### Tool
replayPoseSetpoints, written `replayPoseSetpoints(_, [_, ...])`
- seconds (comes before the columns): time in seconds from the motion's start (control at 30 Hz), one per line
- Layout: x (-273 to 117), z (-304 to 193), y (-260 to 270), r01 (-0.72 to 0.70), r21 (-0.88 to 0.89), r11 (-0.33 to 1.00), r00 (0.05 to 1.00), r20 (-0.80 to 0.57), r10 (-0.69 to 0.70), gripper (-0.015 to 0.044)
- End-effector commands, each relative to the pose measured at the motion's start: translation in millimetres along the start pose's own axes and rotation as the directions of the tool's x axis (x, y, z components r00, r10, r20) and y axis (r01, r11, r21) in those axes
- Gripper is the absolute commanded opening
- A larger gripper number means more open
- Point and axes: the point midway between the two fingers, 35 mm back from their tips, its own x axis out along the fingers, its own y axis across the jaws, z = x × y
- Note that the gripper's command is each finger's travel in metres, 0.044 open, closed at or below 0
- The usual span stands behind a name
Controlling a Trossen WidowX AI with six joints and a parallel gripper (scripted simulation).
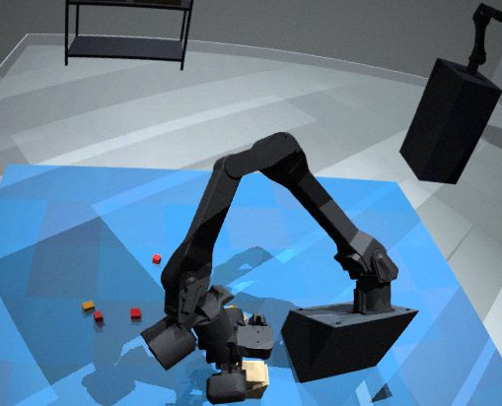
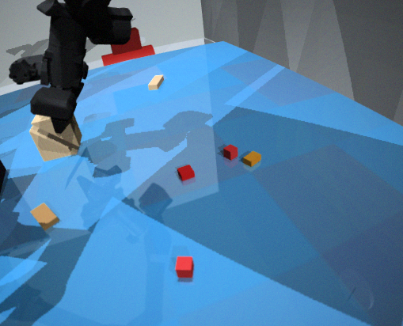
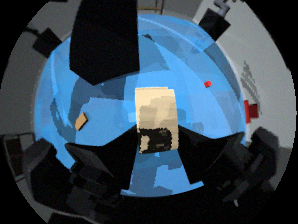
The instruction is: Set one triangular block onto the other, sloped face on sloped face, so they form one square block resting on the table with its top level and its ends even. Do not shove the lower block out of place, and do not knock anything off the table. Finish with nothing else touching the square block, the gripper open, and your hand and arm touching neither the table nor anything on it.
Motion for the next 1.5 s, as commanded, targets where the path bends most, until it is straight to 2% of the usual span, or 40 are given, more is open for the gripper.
replayPoseSetpoints(0.0, [5,1,1,-0.006,-0.006,1.000,1.000,0.004,0.006,0.0000])
replayPoseSetpoints(1.47, [15,1,2,-0.008,-0.009,1.000,1.000,0.004,0.008,0.0000])
